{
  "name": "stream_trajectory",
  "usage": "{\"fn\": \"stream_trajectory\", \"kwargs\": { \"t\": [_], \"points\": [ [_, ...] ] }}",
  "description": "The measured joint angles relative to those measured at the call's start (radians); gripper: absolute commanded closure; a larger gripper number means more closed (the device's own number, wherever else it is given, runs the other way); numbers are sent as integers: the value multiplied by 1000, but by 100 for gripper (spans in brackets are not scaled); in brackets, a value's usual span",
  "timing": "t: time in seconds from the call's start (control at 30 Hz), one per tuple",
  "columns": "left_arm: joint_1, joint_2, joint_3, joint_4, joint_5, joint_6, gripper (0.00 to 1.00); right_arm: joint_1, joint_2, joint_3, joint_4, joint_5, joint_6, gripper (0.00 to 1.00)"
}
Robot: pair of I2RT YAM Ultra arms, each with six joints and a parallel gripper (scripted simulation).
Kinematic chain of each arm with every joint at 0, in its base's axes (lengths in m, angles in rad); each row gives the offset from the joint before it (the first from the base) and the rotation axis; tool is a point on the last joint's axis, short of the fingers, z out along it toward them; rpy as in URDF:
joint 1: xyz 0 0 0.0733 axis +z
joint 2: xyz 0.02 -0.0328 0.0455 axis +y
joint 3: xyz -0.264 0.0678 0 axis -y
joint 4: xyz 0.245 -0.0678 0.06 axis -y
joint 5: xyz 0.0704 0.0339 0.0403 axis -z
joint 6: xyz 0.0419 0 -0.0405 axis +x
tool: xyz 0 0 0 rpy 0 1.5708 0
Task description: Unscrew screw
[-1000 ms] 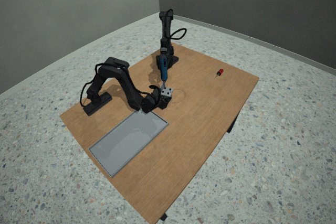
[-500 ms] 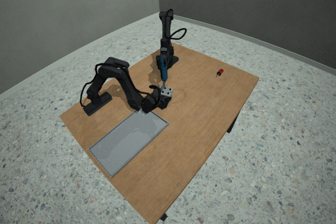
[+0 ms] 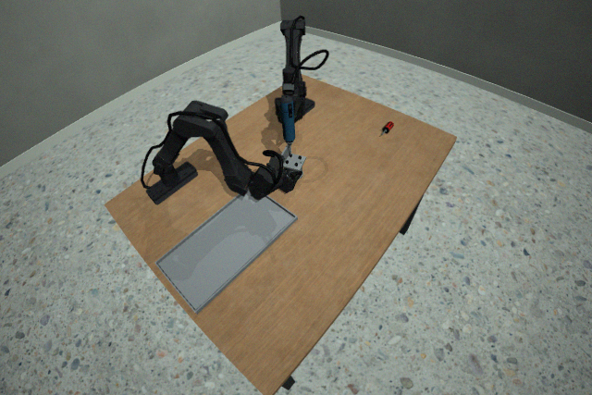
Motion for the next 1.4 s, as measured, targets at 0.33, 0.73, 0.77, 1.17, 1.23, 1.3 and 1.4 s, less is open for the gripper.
{"fn": "stream_trajectory", "kwargs": {
  "t": [0.33,0.73,0.77,1.17,1.23,1.3,1.4],
  "points": [
    [0,-13,6,-15,0,0,58,0,0,0,0,0,0,41],
    [7,-68,60,-72,8,-1,58,0,0,0,0,0,0,41],
    [7,-68,60,-77,8,-1,58,0,0,0,0,0,0,41],
    [16,-106,81,-168,16,-2,58,0,0,0,0,0,0,41],
    [16,-111,89,-174,16,-2,58,0,0,0,0,0,0,41],
    [16,-112,92,-177,17,-2,58,0,0,0,0,0,0,41],
    [16,-112,92,-184,17,-2,58,0,0,0,0,0,0,41]
  ]
}}
